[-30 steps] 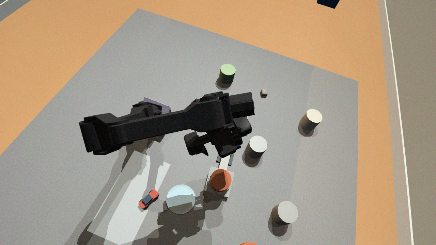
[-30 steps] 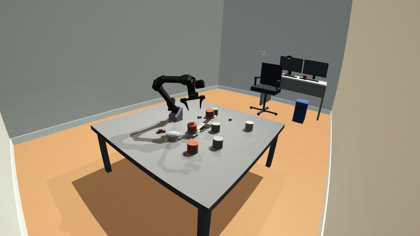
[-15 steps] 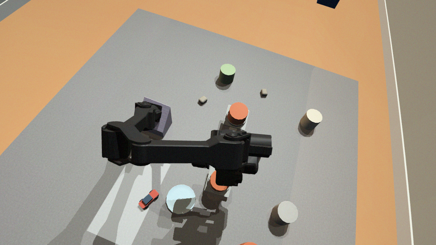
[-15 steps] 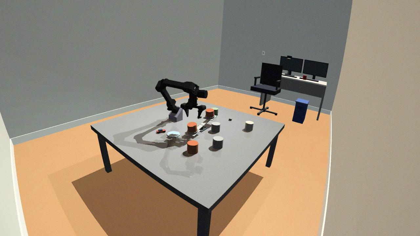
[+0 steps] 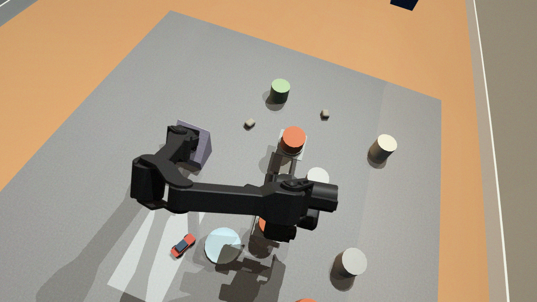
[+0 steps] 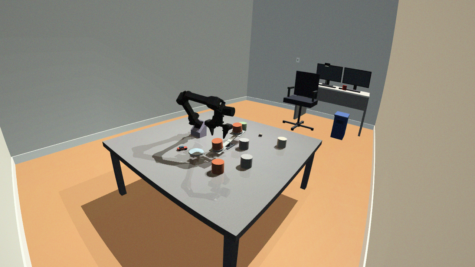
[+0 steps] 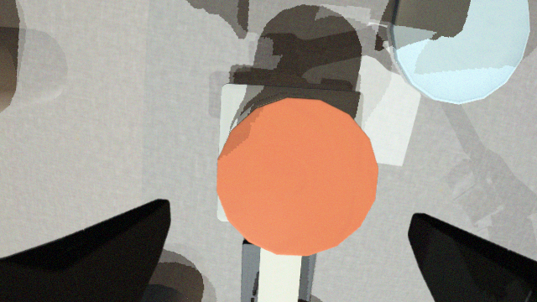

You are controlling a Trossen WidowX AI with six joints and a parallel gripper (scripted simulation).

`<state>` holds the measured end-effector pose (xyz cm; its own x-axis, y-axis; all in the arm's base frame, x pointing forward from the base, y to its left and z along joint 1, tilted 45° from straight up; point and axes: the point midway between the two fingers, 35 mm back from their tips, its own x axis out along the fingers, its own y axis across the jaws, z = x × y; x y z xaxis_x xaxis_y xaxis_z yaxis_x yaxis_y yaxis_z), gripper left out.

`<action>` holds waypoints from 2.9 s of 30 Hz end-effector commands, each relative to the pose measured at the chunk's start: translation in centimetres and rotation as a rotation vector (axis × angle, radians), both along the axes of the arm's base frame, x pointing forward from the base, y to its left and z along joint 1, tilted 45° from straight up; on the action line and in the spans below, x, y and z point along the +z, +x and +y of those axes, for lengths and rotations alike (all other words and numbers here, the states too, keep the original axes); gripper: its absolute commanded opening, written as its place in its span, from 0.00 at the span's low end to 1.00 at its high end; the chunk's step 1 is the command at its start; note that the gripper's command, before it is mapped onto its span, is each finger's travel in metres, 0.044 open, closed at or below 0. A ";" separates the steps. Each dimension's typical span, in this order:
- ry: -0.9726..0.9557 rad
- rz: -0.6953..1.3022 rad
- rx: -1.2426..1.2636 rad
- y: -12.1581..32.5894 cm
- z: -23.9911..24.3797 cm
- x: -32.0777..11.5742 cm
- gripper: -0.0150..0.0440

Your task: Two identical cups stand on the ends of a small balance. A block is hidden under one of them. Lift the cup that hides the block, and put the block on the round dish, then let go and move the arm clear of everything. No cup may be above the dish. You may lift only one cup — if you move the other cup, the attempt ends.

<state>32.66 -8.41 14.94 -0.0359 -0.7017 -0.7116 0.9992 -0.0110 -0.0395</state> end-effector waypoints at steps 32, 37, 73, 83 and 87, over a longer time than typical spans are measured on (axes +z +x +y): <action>0.002 0.014 -0.003 -0.5 -3.9 -4.0 1.00; 0.000 0.014 -0.003 -0.6 -4.5 -4.6 1.00; 0.001 0.019 0.007 -0.4 -4.2 -4.3 0.28; 0.004 0.025 0.019 -0.1 -3.3 -3.5 0.25; 0.004 0.028 0.024 0.0 -2.9 -3.1 0.25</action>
